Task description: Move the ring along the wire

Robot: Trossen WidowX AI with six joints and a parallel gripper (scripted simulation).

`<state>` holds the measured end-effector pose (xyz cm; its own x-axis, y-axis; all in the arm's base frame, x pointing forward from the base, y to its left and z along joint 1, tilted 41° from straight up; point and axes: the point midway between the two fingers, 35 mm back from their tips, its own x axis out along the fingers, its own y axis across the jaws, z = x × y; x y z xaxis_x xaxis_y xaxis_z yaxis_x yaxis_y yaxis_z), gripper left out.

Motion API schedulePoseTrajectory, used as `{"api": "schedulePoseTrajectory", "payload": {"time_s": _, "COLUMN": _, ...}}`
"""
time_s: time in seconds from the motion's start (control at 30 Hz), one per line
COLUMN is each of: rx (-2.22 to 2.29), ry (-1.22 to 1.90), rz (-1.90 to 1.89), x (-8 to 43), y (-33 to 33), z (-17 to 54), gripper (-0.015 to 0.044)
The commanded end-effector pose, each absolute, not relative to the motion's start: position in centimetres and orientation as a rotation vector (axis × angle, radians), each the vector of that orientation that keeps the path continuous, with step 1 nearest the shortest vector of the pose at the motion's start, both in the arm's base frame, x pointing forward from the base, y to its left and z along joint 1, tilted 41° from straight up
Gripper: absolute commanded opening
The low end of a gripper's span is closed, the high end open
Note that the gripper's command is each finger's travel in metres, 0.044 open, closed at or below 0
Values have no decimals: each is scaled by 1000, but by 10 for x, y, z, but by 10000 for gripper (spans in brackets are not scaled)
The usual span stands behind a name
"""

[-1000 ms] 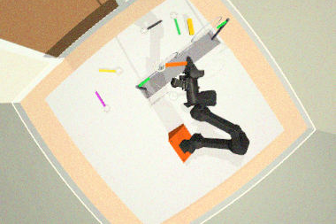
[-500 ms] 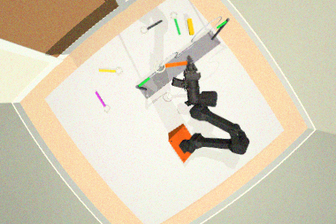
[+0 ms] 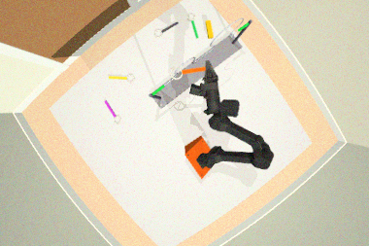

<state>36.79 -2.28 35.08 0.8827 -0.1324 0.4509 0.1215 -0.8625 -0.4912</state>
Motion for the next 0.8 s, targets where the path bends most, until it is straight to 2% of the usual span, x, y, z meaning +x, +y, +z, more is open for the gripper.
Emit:
{"api": "schedulePoseTrajectory", "payload": {"time_s": 0.0, "rx": -2538, "ry": 2, "rz": -651, "x": 368, "y": -25, "z": 348, "gripper": -150}}
{"api": "schedulePoseTrajectory", "payload": {"time_s": 0.77, "rx": -2217, "ry": 120, "rz": -590, "x": 368, "y": -70, "z": 310, "gripper": -150}}
